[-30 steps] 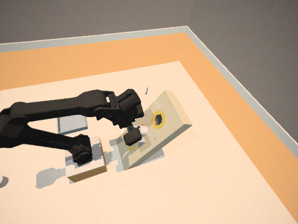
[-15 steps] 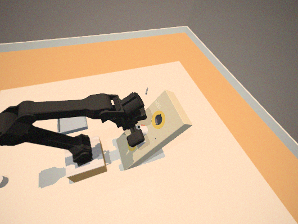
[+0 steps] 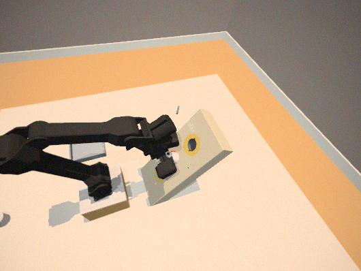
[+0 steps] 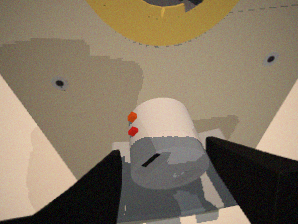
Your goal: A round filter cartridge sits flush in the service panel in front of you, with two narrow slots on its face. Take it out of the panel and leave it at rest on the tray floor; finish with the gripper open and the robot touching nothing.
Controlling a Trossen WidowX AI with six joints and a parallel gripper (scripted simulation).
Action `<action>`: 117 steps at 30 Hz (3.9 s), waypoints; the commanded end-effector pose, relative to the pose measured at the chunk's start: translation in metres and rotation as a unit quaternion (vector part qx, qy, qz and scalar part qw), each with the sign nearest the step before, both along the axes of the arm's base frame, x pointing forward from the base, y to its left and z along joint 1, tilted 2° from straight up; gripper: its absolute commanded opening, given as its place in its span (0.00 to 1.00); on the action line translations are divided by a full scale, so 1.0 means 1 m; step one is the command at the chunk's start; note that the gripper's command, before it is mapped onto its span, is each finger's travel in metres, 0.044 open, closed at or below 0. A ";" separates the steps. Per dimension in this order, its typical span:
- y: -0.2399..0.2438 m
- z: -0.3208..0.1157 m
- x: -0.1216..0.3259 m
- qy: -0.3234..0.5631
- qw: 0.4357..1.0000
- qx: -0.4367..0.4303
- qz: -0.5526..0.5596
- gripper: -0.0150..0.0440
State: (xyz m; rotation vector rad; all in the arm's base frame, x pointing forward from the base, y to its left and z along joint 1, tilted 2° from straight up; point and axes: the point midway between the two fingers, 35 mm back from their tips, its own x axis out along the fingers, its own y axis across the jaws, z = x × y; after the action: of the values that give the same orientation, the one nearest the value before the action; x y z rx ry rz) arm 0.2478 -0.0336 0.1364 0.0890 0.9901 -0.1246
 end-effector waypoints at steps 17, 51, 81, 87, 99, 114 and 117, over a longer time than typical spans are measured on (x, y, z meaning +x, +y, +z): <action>-0.001 0.011 0.007 -0.001 1.000 -0.001 0.000 0.25; 0.020 0.099 -0.023 0.006 1.000 0.002 -0.001 0.25; 0.099 0.088 -0.013 0.007 0.998 0.002 0.063 0.25; 0.128 0.084 -0.020 0.007 0.990 -0.002 0.143 0.25; 0.183 0.074 -0.044 0.004 0.954 -0.009 0.301 0.25; 0.242 0.063 -0.093 -0.005 0.873 -0.016 0.487 0.25; 0.251 0.061 -0.104 -0.007 0.854 -0.017 0.520 0.25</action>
State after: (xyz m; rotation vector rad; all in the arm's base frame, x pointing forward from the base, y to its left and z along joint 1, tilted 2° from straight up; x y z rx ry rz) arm 0.1583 0.2046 0.2006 -0.4309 0.9287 0.7615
